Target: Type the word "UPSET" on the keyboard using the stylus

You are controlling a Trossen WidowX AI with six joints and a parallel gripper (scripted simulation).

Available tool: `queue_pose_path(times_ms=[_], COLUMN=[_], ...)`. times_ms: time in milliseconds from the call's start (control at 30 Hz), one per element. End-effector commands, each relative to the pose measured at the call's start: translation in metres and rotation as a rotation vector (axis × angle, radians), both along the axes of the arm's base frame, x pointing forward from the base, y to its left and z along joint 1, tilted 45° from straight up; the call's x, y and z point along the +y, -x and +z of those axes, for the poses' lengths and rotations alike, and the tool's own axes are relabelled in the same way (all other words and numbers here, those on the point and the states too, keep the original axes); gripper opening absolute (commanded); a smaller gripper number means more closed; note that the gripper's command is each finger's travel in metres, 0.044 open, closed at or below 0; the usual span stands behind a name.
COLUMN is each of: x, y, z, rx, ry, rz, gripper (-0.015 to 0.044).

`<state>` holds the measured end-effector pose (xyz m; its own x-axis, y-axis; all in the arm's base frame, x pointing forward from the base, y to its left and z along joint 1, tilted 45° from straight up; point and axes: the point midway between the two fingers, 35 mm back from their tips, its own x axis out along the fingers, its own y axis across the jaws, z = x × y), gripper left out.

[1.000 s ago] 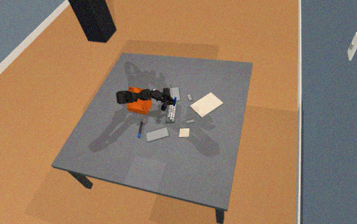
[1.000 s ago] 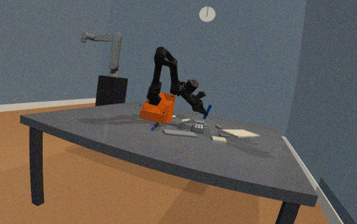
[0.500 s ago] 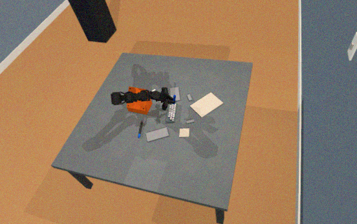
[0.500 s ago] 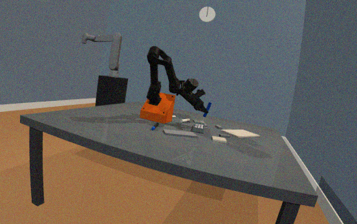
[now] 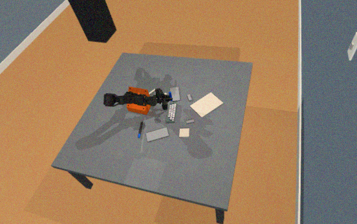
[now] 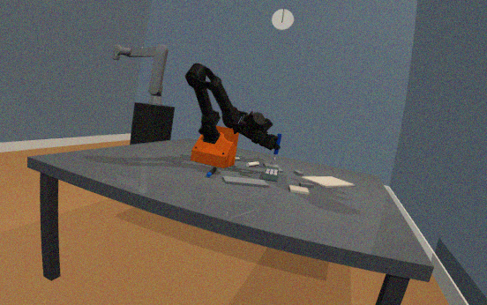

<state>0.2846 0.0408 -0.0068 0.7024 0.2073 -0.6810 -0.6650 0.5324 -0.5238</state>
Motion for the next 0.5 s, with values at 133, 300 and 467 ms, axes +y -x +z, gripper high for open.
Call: queue_pose_path(times_ms=[133, 300, 467], x=[0.0027, 0.0024, -0.0037], y=[0.0058, 0.0058, 0.006], z=[0.0017, 0.0013, -0.0046], rx=[0.002, 0.002, 0.002], ry=[-0.015, -0.015, -0.015], rz=[0.046, 0.046, 0.046], gripper=[0.0, 0.0, 0.0])
